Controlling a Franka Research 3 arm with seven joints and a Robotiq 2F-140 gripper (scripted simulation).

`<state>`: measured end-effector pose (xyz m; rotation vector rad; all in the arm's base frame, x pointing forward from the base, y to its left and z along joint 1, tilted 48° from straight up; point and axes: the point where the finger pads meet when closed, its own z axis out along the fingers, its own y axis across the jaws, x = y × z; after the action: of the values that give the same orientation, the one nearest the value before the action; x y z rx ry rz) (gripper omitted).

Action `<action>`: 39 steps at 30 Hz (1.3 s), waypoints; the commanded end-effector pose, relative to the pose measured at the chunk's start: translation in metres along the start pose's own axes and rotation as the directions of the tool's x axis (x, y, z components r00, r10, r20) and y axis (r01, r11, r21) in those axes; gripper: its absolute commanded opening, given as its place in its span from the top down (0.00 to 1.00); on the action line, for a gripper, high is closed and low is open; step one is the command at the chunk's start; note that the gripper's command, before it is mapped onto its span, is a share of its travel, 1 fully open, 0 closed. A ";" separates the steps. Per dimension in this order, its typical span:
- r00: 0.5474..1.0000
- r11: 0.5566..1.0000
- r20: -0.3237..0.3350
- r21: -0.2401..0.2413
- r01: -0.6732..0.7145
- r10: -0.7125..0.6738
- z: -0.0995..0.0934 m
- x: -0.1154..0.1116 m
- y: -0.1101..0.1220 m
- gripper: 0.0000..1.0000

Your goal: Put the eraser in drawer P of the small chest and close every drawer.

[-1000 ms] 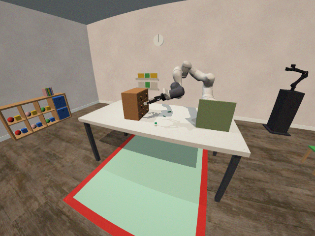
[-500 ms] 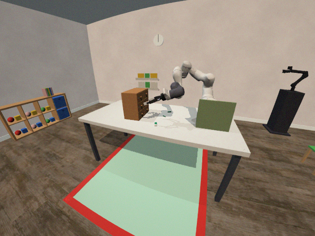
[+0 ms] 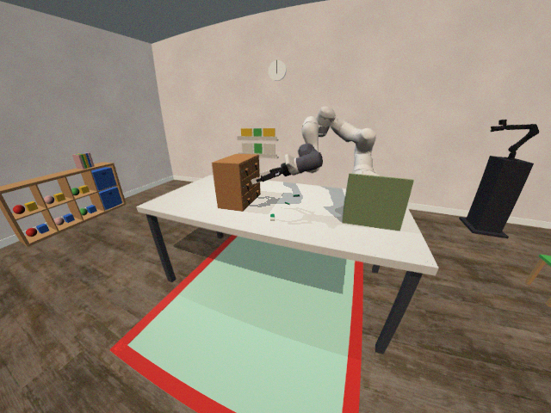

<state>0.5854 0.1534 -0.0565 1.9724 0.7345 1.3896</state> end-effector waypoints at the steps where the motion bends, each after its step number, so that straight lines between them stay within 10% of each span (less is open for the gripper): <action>1: 1.000 1.000 0.002 0.000 -0.003 0.003 -0.001 0.000 0.000 0.00; 22: 0.968 1.000 0.249 0.000 -0.003 0.003 -0.027 0.012 0.000 0.00; 39: 0.760 1.000 0.650 0.000 -0.003 0.003 -0.076 0.034 0.000 0.00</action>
<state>0.5357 0.1941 -0.0170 2.2763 0.3278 0.8170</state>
